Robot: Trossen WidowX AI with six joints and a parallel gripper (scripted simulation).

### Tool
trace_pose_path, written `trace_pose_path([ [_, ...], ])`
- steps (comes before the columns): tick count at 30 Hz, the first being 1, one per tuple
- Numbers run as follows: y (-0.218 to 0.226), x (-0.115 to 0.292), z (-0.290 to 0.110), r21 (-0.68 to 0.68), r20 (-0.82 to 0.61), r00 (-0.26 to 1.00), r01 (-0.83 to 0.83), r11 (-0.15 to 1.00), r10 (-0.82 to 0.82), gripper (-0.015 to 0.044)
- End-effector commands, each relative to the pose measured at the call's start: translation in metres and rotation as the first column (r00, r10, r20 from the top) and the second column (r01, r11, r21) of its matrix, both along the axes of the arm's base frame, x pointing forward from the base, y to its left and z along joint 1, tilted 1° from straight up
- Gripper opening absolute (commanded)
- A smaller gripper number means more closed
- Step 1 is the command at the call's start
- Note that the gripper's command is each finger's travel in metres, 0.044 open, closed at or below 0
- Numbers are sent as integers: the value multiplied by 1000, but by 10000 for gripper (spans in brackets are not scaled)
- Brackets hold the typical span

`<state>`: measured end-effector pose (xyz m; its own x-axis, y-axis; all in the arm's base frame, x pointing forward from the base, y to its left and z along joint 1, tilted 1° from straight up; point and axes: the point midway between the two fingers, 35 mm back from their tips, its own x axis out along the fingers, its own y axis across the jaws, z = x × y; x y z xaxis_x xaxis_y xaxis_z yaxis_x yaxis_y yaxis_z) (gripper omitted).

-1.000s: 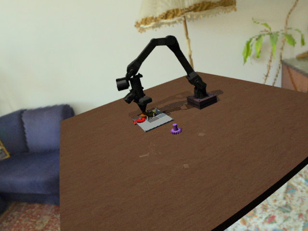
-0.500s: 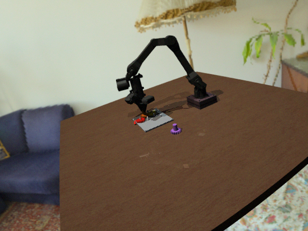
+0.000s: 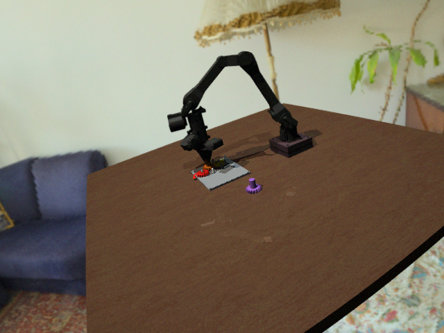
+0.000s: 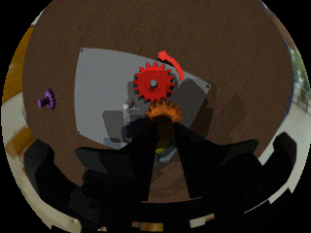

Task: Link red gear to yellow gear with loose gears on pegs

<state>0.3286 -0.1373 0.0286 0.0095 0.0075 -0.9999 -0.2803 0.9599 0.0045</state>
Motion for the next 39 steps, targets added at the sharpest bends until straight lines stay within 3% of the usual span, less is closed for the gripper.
trace_pose_path([
  [1,1,0,-2,1,-1,997,79,997,-79,0],
  [11,-1,-1,-3,2,-2,958,287,958,-287,0],
  [17,-1,0,-3,2,-2,955,296,955,-296,0],
  [23,-1,-1,-1,2,-2,974,226,974,-226,140],
  [37,-1,-3,46,1,-1,993,118,993,-118,140],
  [39,0,-3,50,2,3,991,133,991,-133,193],
])
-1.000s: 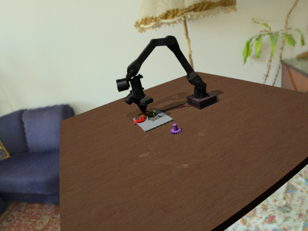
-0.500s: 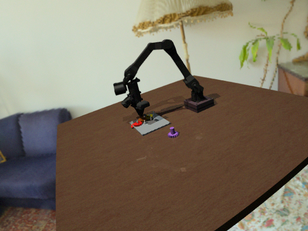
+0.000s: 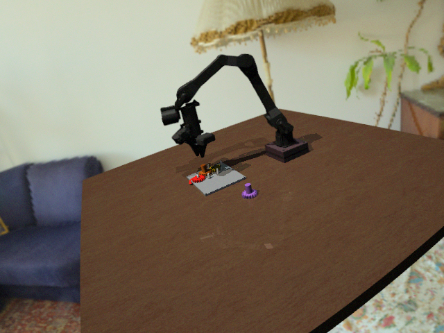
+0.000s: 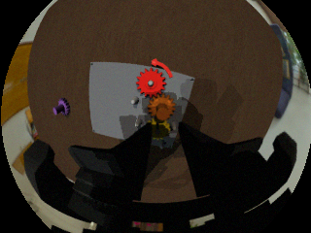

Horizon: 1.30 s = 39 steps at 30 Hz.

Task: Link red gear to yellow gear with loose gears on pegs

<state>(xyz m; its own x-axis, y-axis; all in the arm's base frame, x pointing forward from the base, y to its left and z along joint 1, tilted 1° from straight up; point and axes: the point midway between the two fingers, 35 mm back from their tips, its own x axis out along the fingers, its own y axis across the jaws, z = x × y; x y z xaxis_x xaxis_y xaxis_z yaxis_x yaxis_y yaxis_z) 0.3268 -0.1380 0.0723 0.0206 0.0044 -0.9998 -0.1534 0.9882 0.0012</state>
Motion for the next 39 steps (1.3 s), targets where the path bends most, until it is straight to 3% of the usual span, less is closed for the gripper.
trace_pose_path([
  [1,1,-2,21,3,-7,1000,3,1000,-3,219],
  [4,2,-5,46,3,-8,1000,3,1000,-3,298],
  [10,2,-5,46,3,-8,1000,3,1000,-3,440],
  [39,2,-5,46,3,-8,1000,3,1000,-3,440],
])
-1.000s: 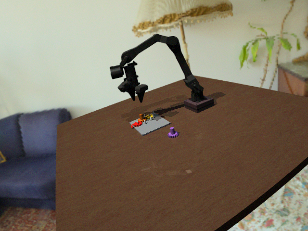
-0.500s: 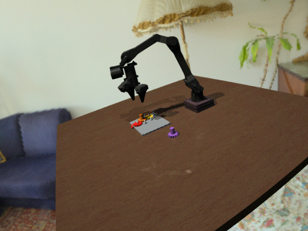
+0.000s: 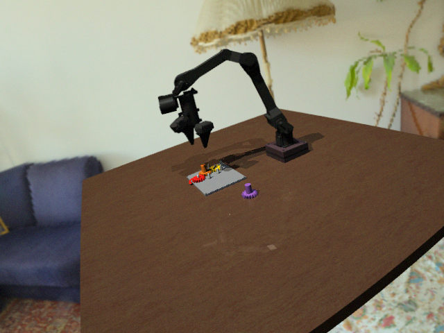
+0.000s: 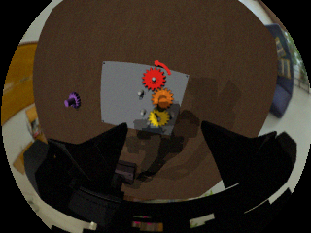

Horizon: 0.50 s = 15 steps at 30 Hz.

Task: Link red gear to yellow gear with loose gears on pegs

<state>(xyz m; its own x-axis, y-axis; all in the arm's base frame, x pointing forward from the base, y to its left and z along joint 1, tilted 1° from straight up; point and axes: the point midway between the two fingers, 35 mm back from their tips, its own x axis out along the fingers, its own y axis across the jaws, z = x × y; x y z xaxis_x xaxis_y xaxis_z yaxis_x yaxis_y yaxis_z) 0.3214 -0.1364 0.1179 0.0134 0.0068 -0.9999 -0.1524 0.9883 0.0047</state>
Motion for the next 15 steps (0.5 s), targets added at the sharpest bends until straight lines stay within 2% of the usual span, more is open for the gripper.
trace_pose_path([
  [1,0,0,0,1,0,1000,2,1000,-2,440],
  [15,1,0,1,1,0,1000,1,1000,-1,440],
])
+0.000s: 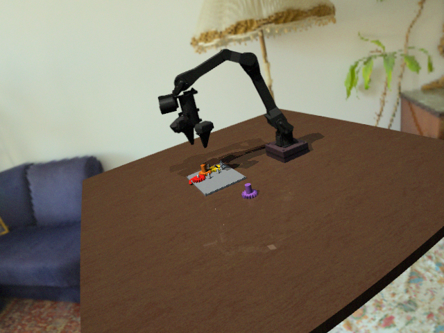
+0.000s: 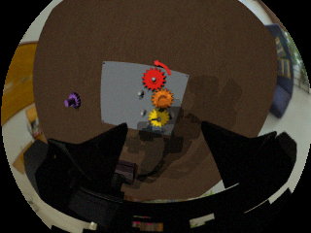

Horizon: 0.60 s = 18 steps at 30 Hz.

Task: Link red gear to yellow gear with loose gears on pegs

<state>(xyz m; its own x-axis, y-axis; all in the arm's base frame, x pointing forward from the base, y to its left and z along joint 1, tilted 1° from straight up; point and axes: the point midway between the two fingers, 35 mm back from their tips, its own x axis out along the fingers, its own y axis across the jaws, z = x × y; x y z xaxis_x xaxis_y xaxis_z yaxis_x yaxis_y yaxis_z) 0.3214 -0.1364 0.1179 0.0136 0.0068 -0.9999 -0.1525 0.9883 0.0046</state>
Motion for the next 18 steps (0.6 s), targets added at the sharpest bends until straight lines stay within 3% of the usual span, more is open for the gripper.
trace_pose_path([
  [1,6,2,1,1,0,1000,-1,1000,1,440],
  [9,118,14,17,15,15,998,-66,998,66,440],
  [18,246,-14,31,19,21,999,-48,999,48,440],
])
